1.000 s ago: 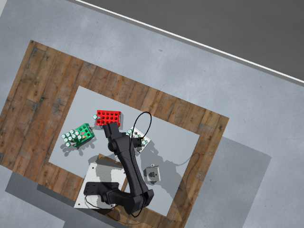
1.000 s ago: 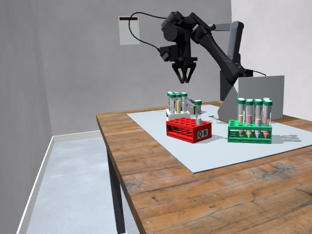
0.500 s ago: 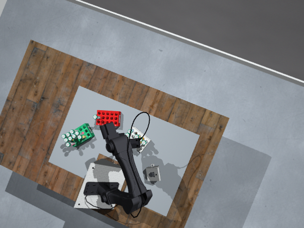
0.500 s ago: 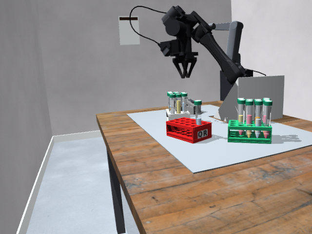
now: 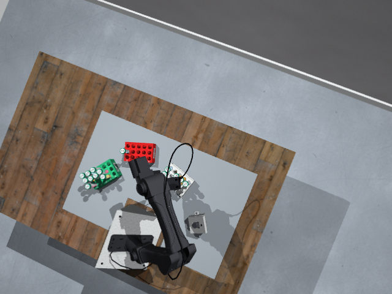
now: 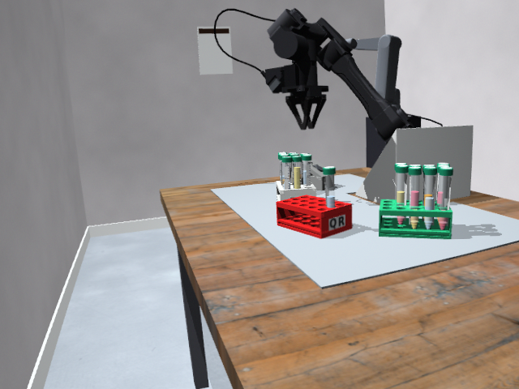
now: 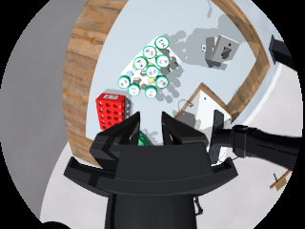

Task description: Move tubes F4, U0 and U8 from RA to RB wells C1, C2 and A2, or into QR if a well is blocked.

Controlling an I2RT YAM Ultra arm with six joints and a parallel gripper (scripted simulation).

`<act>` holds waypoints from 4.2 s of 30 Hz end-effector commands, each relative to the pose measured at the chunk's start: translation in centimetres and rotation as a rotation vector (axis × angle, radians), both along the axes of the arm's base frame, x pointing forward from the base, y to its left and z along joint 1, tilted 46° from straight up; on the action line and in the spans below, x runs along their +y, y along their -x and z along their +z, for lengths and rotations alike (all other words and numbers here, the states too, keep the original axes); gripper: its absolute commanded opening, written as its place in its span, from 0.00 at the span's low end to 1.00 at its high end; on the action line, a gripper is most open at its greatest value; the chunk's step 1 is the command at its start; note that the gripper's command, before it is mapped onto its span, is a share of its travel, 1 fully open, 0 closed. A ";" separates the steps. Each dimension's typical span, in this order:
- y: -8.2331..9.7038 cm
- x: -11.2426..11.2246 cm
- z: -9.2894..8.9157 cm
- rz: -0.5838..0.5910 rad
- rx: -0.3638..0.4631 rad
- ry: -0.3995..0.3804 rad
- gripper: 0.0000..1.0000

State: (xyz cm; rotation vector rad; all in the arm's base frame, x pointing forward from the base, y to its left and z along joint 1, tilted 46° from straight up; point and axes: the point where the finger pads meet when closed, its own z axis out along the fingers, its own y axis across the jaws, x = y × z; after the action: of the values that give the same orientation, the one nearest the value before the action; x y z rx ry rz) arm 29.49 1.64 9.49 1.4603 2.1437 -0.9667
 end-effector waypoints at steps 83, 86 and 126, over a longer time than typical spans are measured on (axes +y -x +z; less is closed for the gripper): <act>-6.7 12.5 -15.8 0.451 0.426 -0.038 0.30; -6.6 12.7 -16.1 0.459 0.427 -0.036 0.30; -6.8 10.2 -18.6 0.454 0.426 -0.036 0.30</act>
State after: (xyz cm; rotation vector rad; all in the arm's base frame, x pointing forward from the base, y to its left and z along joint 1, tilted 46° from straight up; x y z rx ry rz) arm 35.69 11.34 -10.02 0.7927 2.6604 -1.1731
